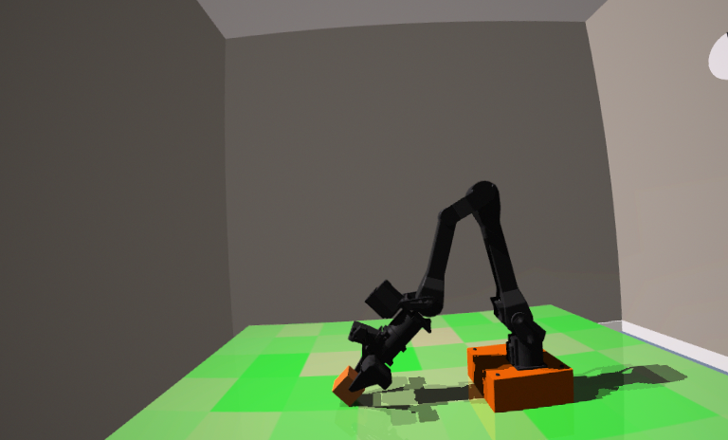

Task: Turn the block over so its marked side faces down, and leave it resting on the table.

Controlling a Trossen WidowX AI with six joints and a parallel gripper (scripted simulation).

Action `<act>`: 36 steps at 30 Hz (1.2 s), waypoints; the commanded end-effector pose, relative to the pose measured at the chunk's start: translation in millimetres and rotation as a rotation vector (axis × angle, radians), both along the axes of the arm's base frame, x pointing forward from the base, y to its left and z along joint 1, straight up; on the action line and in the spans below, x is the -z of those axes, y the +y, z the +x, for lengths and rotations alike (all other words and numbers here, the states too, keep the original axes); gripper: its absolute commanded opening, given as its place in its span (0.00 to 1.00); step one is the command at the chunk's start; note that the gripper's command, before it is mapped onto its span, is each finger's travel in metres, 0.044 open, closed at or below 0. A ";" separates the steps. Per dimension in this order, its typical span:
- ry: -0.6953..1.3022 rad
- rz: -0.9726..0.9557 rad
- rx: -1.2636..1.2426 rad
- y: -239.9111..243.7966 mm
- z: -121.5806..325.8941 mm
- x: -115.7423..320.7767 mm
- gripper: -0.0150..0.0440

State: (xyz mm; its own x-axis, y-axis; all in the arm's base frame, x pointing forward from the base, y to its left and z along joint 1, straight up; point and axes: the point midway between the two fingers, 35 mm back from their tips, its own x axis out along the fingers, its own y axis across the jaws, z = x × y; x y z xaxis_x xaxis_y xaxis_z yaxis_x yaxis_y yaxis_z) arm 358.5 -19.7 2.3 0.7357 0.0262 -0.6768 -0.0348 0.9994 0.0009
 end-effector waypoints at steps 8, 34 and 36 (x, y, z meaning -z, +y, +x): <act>-0.131 0.009 -0.004 1.1 -8.5 10.2 0.25; -0.279 0.008 -0.009 2.1 -20.1 2.4 0.25; -0.279 0.008 -0.009 2.1 -20.1 2.4 0.25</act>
State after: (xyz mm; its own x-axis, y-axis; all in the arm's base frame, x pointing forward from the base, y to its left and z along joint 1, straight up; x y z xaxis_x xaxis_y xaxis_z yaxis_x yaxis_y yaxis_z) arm 337.9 -18.0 -1.1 0.8910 0.0351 -0.4527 -0.0422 0.9991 -0.0056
